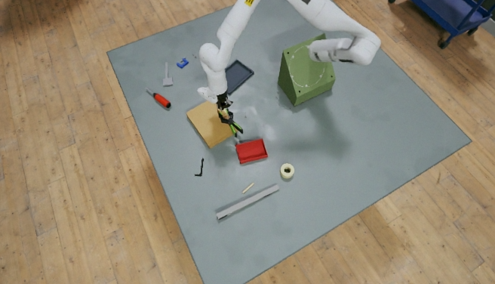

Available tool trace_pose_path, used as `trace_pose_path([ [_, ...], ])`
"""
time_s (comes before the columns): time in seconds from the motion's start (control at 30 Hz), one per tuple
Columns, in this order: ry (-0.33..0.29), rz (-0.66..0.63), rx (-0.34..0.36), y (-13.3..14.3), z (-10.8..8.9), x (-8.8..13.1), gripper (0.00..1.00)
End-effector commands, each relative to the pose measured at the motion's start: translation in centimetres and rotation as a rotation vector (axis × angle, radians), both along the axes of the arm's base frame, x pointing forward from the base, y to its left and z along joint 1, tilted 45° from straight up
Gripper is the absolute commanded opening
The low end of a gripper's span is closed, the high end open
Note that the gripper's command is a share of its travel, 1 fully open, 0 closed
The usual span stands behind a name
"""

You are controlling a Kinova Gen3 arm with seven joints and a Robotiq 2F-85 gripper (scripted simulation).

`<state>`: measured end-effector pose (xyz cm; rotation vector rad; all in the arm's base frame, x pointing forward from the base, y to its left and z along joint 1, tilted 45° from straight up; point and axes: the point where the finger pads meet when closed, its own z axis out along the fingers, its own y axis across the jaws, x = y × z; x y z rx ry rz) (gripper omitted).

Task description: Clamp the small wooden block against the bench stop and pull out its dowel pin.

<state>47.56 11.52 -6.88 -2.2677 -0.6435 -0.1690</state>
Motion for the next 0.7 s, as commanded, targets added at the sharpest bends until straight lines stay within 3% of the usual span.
trace_pose_path([
  [0.0,-0.026,0.023,0.002,-0.11,0.05,0.09,0.1],
  [0.67,-0.144,0.14,0.014,-0.13,0.07,0.1,0.1],
])
